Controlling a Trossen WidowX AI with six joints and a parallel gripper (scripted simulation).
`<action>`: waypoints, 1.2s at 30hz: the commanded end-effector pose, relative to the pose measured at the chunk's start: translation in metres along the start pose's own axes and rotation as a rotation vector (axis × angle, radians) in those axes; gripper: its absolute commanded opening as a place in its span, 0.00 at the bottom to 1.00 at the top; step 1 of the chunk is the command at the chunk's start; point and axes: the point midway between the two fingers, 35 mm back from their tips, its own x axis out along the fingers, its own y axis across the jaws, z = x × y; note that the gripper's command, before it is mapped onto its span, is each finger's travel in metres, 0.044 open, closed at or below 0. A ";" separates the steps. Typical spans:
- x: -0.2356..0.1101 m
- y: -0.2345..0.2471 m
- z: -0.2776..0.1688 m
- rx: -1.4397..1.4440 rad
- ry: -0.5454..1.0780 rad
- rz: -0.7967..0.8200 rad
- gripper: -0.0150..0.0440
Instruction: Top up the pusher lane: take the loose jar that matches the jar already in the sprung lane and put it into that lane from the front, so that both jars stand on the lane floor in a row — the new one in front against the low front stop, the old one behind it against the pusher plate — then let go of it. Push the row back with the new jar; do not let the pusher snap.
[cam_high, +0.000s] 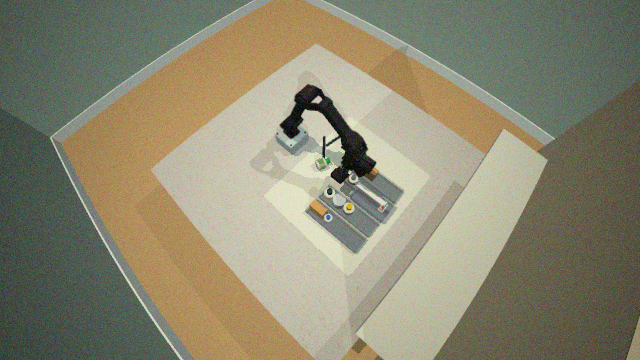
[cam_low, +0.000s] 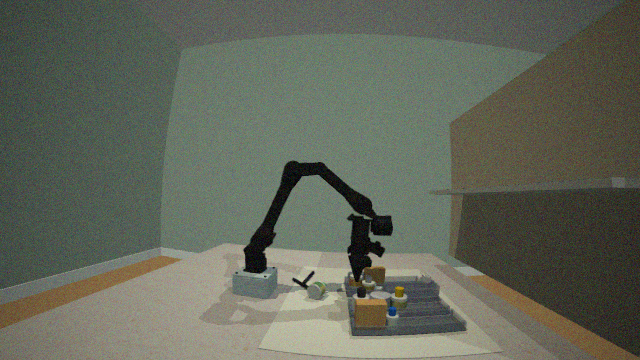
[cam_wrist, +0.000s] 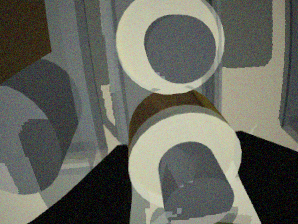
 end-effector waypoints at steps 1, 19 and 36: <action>-0.003 0.000 0.008 -0.001 -0.028 0.001 0.25; -0.001 0.000 0.009 -0.001 -0.028 0.001 0.25; 0.005 0.000 0.009 -0.001 -0.028 0.001 0.25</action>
